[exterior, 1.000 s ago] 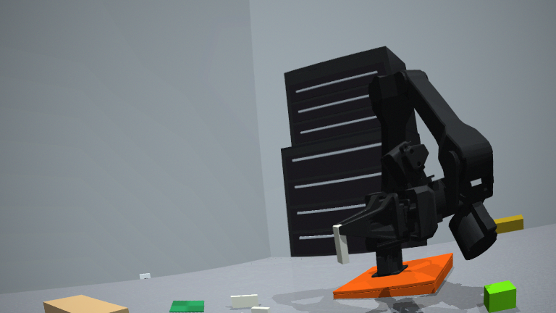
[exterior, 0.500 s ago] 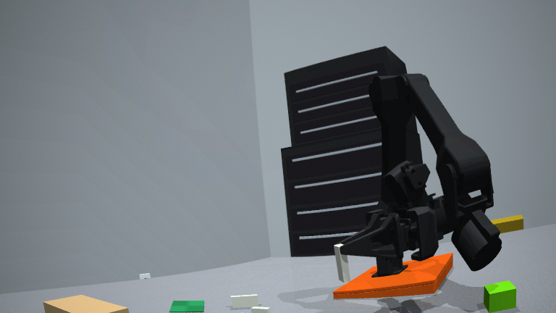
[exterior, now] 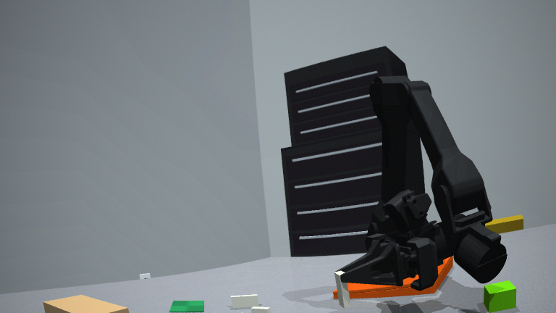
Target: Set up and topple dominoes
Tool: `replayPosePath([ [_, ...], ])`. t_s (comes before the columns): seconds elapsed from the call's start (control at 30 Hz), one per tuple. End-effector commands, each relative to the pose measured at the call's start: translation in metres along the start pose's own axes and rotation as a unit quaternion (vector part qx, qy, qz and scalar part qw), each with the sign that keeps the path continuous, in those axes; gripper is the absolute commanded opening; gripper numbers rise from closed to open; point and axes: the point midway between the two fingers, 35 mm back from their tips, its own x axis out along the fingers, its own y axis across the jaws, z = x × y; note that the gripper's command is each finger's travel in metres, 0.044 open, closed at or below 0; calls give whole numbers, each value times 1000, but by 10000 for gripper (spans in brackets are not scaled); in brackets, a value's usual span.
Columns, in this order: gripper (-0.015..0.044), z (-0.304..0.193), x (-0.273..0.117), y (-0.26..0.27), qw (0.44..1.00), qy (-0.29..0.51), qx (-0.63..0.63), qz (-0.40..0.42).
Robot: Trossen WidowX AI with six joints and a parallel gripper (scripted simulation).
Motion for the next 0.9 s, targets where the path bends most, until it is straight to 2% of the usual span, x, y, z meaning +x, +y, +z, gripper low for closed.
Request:
replayPosePath([
  [0.0,107,-9,2,0,1000,-2,-8,0],
  [0.87,107,-45,10,-2,1000,-5,-9,-1],
])
